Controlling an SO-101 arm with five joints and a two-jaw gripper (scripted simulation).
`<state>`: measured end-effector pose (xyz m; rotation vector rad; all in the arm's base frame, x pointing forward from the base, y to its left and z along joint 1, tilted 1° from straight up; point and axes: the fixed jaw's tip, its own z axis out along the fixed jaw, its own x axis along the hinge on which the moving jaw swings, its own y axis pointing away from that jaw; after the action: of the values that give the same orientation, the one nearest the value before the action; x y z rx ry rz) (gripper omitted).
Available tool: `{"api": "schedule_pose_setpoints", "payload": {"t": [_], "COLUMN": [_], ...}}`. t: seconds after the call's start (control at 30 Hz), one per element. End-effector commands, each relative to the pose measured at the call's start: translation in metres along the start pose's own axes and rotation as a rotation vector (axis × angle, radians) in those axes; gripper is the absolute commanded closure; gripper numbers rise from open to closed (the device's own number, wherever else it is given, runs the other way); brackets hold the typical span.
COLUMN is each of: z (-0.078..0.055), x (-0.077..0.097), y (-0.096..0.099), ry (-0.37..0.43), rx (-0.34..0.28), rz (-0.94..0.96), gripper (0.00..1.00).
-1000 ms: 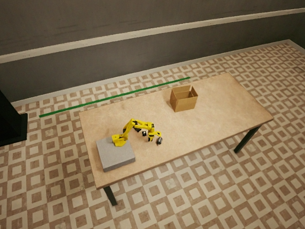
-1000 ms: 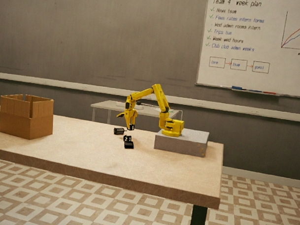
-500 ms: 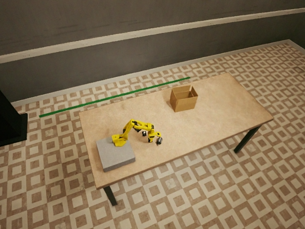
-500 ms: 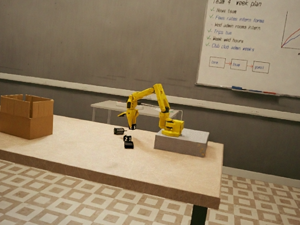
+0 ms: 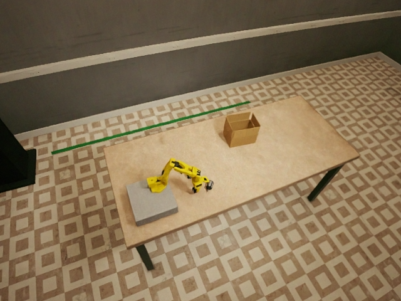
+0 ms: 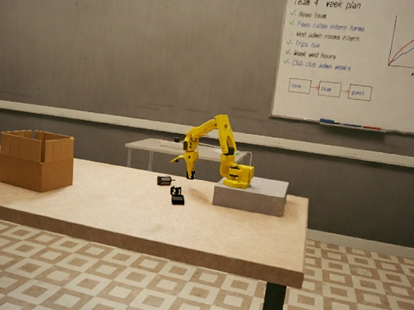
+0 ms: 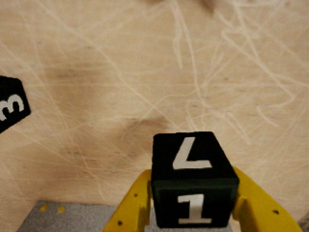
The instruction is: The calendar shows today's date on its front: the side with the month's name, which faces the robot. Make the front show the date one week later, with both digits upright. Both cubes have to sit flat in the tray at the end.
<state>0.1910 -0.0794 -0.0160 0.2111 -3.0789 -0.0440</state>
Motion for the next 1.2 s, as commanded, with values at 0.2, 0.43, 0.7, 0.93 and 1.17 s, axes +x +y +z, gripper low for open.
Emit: {"api": "schedule_pose_setpoints", "payload": {"t": [0.2,0.43,0.7,0.93,1.17], "z": [0.001,0.003,0.004,0.004,0.001], "x": [0.025,0.038,0.047,0.049,0.050], "y": [-0.016,-0.022,-0.025,-0.026,-0.029], "ry": [-0.027,-0.028,-0.028,-0.028,-0.044], "rx": [0.016,0.016,0.016,0.016,0.044], "rz": [-0.259,-0.379,-0.455,-0.473,-0.480], "gripper": [1.00,1.00,1.00,1.00,1.00]}}
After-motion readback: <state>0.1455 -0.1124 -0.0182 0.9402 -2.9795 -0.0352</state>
